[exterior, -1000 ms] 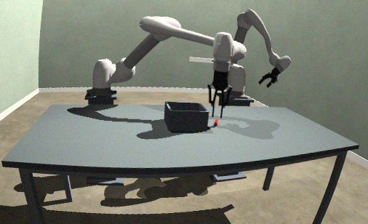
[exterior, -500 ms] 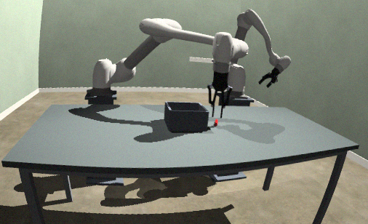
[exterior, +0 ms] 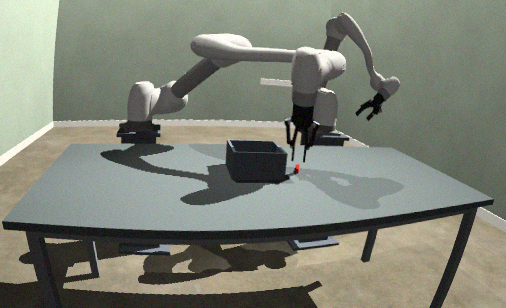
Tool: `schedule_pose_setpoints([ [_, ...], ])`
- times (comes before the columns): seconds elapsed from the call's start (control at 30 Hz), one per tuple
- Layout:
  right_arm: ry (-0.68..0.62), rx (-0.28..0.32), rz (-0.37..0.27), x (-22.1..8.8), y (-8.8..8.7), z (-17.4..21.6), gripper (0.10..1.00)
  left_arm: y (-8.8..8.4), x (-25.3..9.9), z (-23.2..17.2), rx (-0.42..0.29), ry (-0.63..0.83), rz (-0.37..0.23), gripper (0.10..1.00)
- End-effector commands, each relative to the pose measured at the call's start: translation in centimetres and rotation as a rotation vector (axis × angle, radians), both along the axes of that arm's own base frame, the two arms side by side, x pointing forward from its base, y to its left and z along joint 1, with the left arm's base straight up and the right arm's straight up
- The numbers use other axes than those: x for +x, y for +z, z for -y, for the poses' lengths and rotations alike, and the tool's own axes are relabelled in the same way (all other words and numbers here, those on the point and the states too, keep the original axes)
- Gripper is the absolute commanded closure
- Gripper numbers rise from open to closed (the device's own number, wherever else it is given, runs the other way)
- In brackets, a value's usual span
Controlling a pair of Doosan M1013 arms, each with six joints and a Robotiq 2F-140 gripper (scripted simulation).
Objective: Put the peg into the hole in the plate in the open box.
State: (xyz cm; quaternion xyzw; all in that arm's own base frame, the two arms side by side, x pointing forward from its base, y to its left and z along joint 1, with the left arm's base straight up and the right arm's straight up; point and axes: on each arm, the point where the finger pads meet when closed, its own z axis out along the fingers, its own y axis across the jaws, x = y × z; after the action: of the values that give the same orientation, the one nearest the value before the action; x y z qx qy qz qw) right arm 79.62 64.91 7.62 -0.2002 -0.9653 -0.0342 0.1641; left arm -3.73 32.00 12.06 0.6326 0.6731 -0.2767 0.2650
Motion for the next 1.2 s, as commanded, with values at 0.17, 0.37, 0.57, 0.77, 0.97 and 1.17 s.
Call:
schedule_pose_setpoints([
  [0.17,0.0,0.006,-0.01,0.0,0.2,-0.1,0.771,0.0,0.0,0.0,0.001,0.0,0.0,0.098],
  [0.37,0.0,0.006,-0.01,0.0,-0.1,-0.1,0.771,0.0,0.0,0.0,0.001,0.0,0.0,0.098],
  [0.57,0.0,0.006,-0.01,0.0,-1.2,-0.1,0.771,0.0,0.0,0.0,0.001,0.0,0.0,0.098],
  [0.77,0.0,0.006,-0.01,0.0,-2.2,-0.1,0.771,0.0,0.0,0.0,0.001,0.0,0.0,0.098],
  [0.97,0.0,0.006,-0.01,0.0,-3.4,-0.1,0.771,0.0,0.0,0.0,0.001,0.0,0.0,0.098],
  [1.17,0.0,0.006,-0.01,0.0,-3.8,-0.1,0.771,0.0,0.0,0.0,0.001,0.0,0.0,0.098],
])
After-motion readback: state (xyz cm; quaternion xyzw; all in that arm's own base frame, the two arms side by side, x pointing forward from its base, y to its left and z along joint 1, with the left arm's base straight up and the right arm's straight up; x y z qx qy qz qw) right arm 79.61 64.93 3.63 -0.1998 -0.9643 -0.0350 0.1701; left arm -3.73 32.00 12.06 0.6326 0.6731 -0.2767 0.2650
